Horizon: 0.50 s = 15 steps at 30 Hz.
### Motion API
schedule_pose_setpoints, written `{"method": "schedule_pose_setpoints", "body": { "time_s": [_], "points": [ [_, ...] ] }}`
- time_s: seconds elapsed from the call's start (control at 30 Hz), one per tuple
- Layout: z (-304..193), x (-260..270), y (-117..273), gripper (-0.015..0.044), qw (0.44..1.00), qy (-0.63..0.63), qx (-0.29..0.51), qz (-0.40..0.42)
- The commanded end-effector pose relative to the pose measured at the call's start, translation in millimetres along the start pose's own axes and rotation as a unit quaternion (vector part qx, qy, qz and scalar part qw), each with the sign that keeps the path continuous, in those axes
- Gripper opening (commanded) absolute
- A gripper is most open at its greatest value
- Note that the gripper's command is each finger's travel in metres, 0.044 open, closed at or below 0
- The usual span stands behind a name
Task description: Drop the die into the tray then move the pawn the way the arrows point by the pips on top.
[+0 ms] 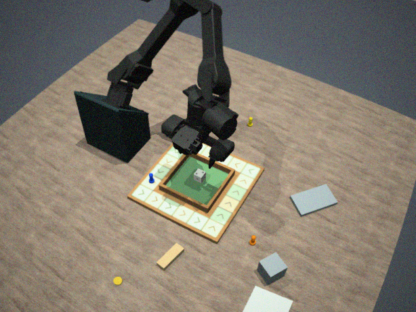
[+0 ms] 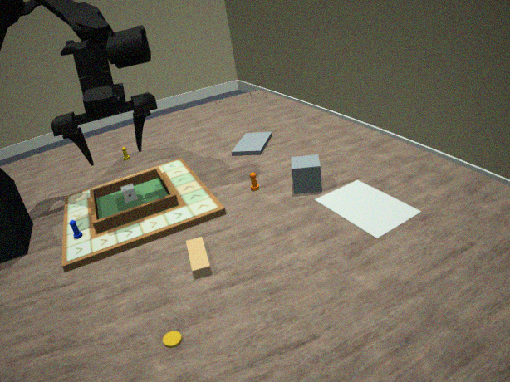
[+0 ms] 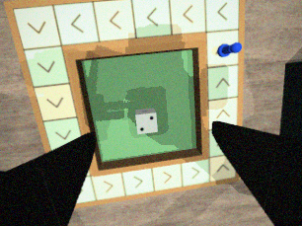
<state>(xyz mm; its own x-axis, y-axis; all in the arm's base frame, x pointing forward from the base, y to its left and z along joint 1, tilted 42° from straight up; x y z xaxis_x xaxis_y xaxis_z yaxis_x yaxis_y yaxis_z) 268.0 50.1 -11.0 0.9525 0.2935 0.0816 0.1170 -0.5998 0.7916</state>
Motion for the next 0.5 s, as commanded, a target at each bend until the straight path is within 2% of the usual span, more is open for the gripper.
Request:
{"method": "schedule_pose_setpoints", "body": {
  "time_s": [0.0, 0.23, 0.47],
  "points": [
    [3, -3, -1, 0.0387, 1.000, 0.024, -0.004, -0.002],
    [29, -41, -13, 0.0204, 0.960, 0.281, 0.004, 0.002],
    [44, -83, -26, 0.0200, 0.850, 0.526, 0.011, 0.015]
  ]
}}
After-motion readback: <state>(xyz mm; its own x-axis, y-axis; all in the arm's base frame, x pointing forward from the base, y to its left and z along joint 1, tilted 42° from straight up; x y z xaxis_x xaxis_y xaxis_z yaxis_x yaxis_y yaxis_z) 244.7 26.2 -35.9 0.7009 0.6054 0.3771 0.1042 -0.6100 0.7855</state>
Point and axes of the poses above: the point midway between the two fingers, 35 mm back from their tips, its own y axis back along the fingers, its own x axis across the jaws, z = x × y, the point moved 2 cm from there along y, back along the fingers, and after that the axes turned 10 degrees about y, right-handed, at the moved point
